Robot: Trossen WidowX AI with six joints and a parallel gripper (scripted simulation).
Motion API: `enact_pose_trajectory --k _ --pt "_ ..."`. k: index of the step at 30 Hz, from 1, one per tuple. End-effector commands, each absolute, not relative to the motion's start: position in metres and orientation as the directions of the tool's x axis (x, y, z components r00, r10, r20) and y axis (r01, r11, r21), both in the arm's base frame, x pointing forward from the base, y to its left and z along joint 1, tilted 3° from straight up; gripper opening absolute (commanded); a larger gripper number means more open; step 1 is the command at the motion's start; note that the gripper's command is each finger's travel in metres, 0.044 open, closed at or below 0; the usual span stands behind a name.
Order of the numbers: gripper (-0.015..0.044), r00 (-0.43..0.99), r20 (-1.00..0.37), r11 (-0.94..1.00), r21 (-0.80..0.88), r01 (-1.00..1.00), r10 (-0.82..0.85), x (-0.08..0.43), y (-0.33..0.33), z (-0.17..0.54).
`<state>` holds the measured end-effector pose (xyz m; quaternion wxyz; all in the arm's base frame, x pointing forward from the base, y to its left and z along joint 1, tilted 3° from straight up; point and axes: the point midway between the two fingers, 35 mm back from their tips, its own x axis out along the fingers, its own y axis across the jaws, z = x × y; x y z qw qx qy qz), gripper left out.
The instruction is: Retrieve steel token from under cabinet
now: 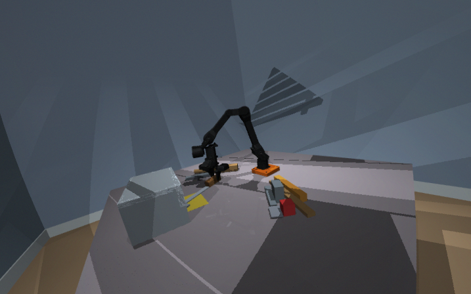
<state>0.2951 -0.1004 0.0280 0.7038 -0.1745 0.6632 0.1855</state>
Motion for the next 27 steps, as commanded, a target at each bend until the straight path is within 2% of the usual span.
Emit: enact_pose_trajectory --k 1,27 --pt "0.0000 0.049 -0.998 0.870 0.002 -0.492 0.030 0.287 -0.105 0.026" --pt "0.0000 0.050 -0.998 0.871 0.000 -0.491 0.028 0.260 -0.124 0.025"
